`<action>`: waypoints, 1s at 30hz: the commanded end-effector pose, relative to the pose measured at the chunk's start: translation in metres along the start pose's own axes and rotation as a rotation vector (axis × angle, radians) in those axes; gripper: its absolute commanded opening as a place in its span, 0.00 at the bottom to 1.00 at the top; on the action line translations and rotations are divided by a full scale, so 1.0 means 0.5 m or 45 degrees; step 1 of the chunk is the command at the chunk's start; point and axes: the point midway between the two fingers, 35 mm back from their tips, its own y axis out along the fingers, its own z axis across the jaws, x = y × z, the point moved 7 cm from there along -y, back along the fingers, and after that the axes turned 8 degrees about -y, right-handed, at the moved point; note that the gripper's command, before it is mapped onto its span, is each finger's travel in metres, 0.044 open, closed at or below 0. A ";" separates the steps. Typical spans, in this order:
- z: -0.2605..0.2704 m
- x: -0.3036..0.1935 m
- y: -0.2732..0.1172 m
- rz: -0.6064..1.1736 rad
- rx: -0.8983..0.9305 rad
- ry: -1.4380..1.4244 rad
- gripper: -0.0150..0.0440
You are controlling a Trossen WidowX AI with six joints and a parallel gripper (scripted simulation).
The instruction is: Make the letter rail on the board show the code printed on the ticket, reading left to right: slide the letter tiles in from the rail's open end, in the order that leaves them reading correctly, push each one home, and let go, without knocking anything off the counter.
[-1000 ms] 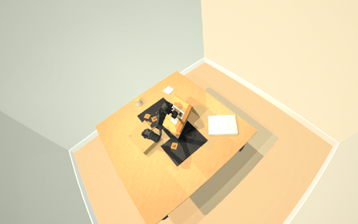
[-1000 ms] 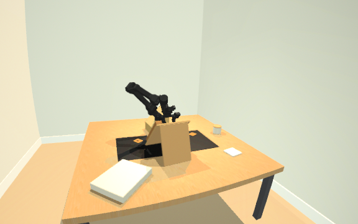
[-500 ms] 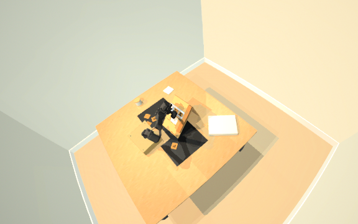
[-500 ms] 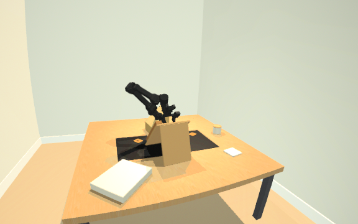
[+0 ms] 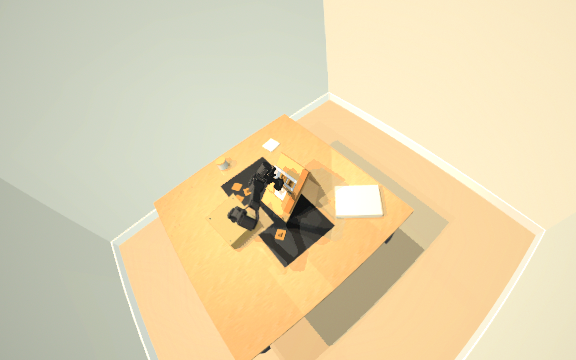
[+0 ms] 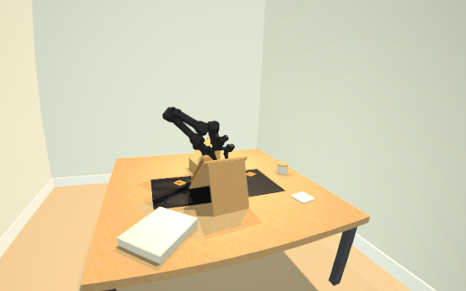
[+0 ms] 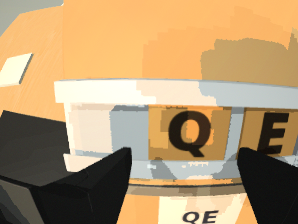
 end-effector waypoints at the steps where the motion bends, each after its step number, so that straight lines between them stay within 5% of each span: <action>1: -0.002 0.000 -0.006 -0.003 -0.005 0.011 0.75; 30: -0.005 0.001 -0.025 -0.002 -0.005 0.010 0.75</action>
